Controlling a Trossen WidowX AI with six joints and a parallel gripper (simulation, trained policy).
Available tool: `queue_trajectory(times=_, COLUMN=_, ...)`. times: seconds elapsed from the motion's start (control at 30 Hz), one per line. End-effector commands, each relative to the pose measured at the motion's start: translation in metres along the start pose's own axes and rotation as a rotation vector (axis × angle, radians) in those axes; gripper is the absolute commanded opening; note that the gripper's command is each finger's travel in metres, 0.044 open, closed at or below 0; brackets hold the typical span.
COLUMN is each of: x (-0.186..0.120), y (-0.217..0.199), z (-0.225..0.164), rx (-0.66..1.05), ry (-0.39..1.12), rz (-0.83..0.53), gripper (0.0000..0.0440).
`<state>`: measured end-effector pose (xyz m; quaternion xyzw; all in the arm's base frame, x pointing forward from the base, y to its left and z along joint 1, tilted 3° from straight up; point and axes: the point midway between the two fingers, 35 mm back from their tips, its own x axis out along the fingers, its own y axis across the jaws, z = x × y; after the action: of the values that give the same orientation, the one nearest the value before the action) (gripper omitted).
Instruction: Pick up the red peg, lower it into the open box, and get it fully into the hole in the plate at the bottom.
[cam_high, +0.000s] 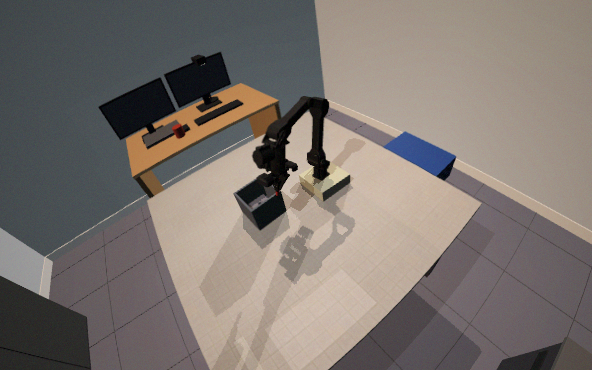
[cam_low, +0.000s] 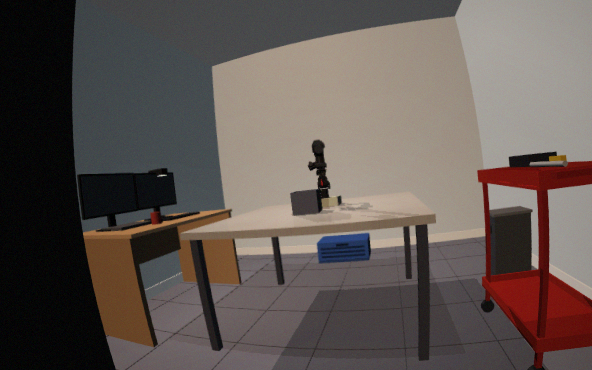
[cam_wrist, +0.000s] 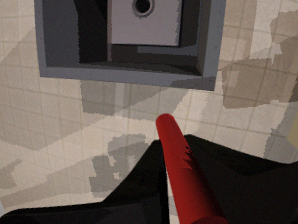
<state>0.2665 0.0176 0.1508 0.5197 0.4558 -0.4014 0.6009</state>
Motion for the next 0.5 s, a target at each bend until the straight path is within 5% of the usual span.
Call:
queue_trajectory(times=0.0, x=0.000, y=-0.001, z=0.013, rx=0.001, ry=-0.021, rz=-0.017, gripper=0.0000)
queue_trajectory(times=0.47, x=0.006, y=0.000, z=0.047, rx=0.010, ry=-0.042, rz=-0.063, gripper=0.0000)
